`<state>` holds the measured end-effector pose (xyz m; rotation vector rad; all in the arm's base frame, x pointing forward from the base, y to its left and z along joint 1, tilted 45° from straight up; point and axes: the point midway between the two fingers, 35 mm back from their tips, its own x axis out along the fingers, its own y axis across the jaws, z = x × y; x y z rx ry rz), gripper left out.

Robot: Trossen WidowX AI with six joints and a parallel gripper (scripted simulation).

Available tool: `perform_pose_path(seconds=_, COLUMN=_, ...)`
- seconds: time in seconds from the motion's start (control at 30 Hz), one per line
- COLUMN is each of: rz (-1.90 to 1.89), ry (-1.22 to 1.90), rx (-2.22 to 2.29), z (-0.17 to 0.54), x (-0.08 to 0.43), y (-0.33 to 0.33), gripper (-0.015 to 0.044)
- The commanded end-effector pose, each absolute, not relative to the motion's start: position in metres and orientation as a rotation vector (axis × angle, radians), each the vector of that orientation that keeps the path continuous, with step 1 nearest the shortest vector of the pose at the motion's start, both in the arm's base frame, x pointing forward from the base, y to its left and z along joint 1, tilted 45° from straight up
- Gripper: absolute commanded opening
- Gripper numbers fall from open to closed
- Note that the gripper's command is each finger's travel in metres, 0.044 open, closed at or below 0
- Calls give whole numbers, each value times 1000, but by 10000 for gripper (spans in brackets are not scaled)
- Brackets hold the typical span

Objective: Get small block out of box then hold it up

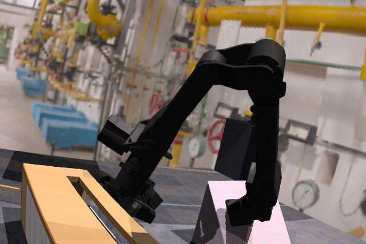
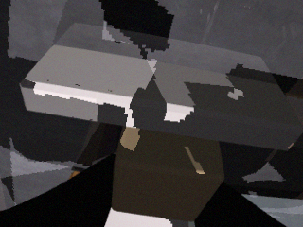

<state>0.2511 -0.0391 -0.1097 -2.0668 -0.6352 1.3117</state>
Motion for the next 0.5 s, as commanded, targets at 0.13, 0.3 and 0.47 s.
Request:
perform_pose_path(seconds=0.13, rz=1314, ry=-628, rx=-2087, z=-84, x=254, y=-69, gripper=0)
perform_pose_path(seconds=0.3, rz=1313, ry=-630, rx=-2089, z=-70, x=253, y=-80, gripper=0)
perform_pose_path(seconds=0.47, rz=1314, ry=-624, rx=-2088, z=-69, x=253, y=-81, gripper=0)
